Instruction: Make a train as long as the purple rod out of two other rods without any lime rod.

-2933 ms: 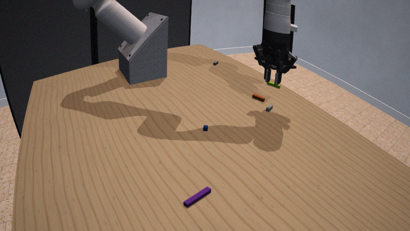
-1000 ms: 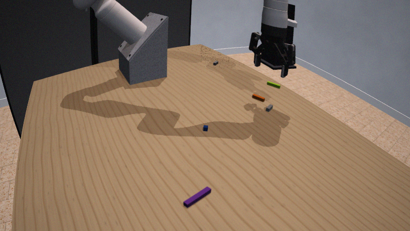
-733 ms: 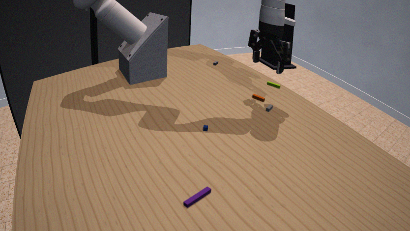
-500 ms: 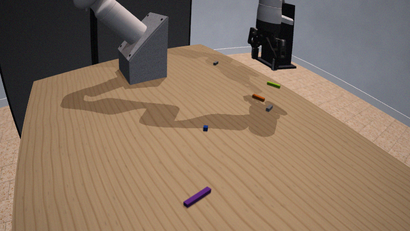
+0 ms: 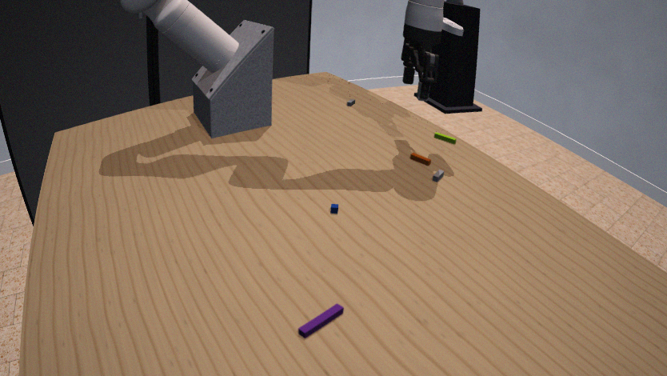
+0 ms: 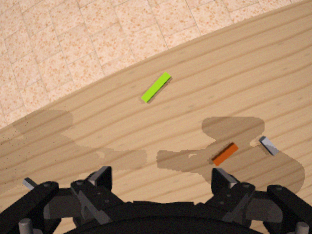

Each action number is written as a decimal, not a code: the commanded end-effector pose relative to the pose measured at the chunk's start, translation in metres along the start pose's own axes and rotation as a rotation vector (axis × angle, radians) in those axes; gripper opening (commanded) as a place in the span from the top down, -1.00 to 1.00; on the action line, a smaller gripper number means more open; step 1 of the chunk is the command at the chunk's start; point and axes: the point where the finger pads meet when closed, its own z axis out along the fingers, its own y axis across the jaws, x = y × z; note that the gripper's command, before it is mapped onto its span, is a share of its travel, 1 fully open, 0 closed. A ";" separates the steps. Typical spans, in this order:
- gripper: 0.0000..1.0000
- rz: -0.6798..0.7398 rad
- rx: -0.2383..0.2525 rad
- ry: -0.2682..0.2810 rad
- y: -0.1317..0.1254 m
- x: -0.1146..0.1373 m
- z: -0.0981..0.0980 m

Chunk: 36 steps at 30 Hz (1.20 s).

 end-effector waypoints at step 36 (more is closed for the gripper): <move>-1.00 1.228 -0.036 -0.006 -0.167 -0.049 0.025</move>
